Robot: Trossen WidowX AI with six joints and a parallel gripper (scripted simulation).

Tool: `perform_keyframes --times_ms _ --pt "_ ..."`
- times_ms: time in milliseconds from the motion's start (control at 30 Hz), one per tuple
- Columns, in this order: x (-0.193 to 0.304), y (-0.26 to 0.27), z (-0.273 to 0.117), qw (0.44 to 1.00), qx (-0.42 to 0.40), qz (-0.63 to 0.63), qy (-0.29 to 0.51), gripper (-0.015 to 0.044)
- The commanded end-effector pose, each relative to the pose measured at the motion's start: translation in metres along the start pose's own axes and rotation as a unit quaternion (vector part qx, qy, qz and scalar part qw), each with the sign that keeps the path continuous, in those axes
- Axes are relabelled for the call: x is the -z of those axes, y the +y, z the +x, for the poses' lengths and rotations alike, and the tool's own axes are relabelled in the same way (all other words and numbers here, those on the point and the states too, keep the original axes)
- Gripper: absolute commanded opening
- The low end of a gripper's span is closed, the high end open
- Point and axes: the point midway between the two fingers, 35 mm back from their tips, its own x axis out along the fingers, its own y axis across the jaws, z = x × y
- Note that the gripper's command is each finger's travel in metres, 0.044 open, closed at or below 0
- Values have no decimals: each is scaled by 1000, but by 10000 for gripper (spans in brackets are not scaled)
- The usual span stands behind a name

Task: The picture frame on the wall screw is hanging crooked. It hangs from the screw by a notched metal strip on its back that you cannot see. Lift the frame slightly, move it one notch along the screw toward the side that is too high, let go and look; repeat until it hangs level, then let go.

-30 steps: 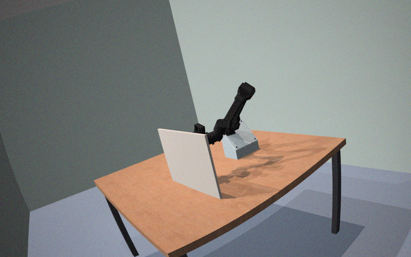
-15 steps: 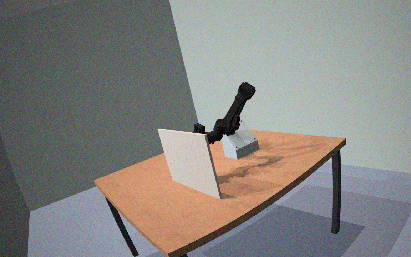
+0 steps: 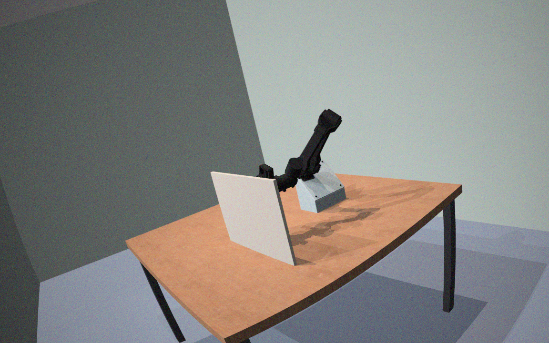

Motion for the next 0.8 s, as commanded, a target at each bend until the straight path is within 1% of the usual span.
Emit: perform_keyframes --times_ms 0,767 --pt "0 9 0 1000 -11 5 -1 0" --pt "0 10 0 1000 -11 5 -1 0"
